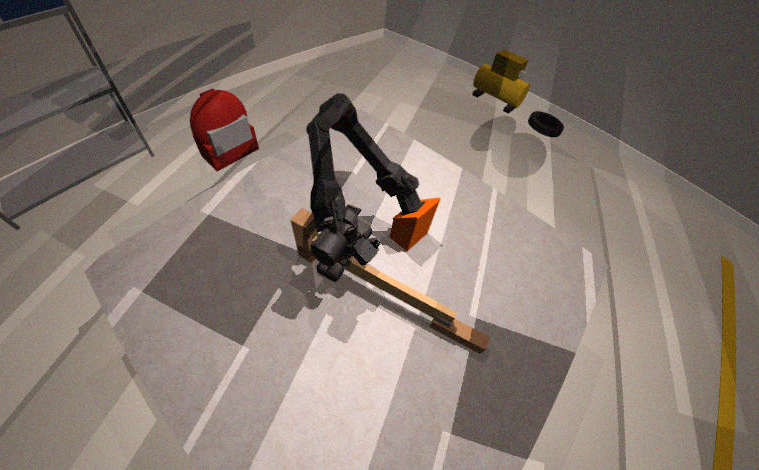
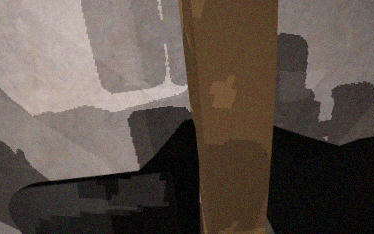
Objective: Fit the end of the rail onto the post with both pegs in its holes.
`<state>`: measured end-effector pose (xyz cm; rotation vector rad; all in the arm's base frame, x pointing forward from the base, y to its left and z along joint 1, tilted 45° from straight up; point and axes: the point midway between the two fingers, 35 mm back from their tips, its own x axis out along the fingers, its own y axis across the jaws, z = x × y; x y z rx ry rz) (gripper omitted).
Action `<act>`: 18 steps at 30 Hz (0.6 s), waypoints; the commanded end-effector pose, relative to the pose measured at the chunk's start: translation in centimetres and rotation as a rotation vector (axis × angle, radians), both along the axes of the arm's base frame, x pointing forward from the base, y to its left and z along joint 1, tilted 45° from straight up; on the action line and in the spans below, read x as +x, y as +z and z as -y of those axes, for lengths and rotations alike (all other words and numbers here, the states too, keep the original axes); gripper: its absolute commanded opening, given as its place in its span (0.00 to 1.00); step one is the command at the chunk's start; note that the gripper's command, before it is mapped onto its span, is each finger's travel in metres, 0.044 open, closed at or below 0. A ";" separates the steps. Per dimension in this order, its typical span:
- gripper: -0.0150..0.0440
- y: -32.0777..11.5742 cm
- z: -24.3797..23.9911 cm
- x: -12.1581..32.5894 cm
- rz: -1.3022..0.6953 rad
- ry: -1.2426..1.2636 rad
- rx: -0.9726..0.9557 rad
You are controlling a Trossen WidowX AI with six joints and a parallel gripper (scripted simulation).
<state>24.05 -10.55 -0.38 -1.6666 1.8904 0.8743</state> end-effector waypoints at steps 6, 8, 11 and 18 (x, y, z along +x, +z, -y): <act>0.25 0.3 0.2 0.1 -0.002 0.004 -0.002; 0.25 0.3 0.3 0.1 -0.002 0.004 -0.002; 0.25 0.4 0.3 0.1 -0.002 0.004 -0.002; 0.34 0.2 0.1 0.0 0.000 0.002 0.007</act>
